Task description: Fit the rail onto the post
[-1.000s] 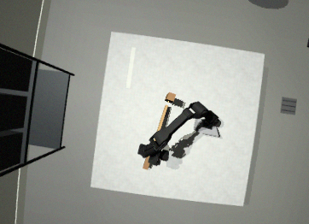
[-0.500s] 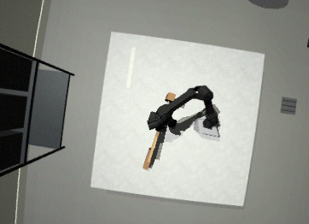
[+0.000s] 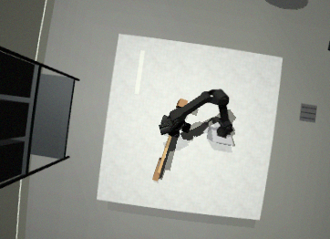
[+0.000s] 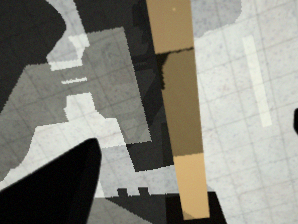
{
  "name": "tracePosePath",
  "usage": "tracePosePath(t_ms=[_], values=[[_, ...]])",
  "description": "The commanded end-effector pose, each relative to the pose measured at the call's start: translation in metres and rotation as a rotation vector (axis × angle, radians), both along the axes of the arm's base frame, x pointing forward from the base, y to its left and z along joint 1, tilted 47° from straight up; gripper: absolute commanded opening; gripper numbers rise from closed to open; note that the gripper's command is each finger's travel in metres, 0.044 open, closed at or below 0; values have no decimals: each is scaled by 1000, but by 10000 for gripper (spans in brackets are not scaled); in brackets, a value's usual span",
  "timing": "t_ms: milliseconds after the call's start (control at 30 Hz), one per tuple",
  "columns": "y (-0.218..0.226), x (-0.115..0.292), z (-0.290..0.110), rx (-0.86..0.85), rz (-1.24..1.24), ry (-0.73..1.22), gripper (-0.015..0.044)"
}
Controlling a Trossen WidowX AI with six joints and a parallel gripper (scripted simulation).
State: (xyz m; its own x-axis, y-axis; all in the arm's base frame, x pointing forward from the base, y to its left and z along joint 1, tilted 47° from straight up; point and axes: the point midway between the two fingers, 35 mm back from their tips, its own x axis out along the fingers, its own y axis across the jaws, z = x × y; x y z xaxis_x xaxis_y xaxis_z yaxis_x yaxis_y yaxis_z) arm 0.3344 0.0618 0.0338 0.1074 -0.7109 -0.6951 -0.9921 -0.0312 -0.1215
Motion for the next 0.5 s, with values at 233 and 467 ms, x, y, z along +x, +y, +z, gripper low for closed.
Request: tracePosePath(t_ms=[233,467], values=[[-16,2,-13,-7,-1,7,440],[-24,3,-20,-7,-1,7,440]])
